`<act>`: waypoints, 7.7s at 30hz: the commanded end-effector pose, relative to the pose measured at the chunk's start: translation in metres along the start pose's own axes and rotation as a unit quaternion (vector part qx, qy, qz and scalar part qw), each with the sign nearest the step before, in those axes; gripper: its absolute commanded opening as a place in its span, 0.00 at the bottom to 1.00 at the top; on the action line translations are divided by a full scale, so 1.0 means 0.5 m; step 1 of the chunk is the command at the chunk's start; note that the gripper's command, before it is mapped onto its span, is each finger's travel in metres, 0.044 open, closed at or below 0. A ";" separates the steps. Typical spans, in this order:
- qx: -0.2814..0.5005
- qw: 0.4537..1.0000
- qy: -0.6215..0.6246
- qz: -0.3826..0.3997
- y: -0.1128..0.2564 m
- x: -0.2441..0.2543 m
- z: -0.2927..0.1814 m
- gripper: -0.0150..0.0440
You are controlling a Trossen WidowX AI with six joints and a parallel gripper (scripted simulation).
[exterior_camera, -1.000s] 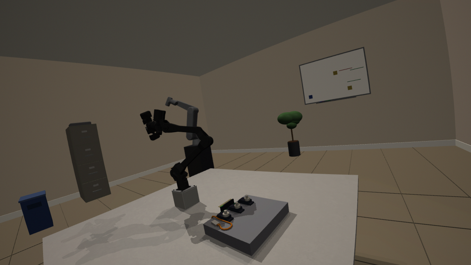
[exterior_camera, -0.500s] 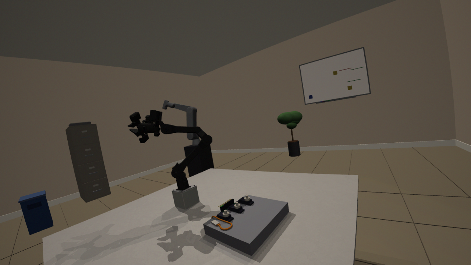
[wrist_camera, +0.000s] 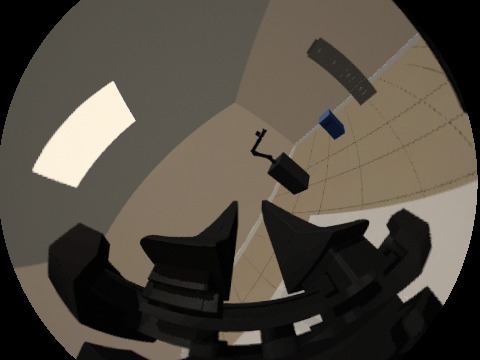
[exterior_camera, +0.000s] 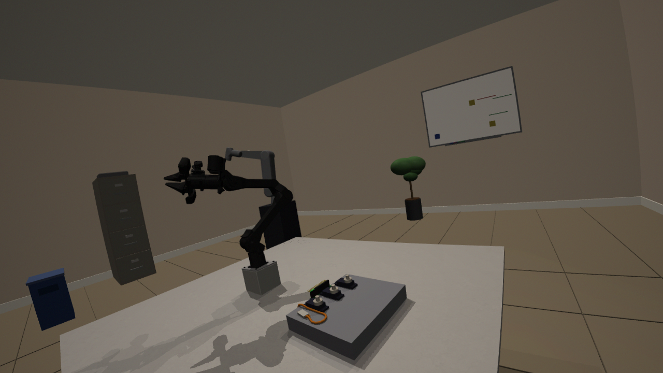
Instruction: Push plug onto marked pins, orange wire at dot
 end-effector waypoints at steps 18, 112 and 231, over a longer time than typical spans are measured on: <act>0.261 0.944 0.061 0.191 0.116 0.134 -0.243 0.45; 0.692 0.157 0.566 0.419 0.893 -0.036 -0.817 0.45; 0.677 0.537 0.331 -0.380 0.853 -0.193 -0.699 0.25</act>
Point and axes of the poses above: the point midway between the two fingers, 35 mm back from their tips, its own y axis back along the fingers, its own x axis across the jaws, z = x × y, the point moved 2 cm from there along y, back along the fingers, and after that the axes turned 8 degrees about -y, right-handed, at the moved point
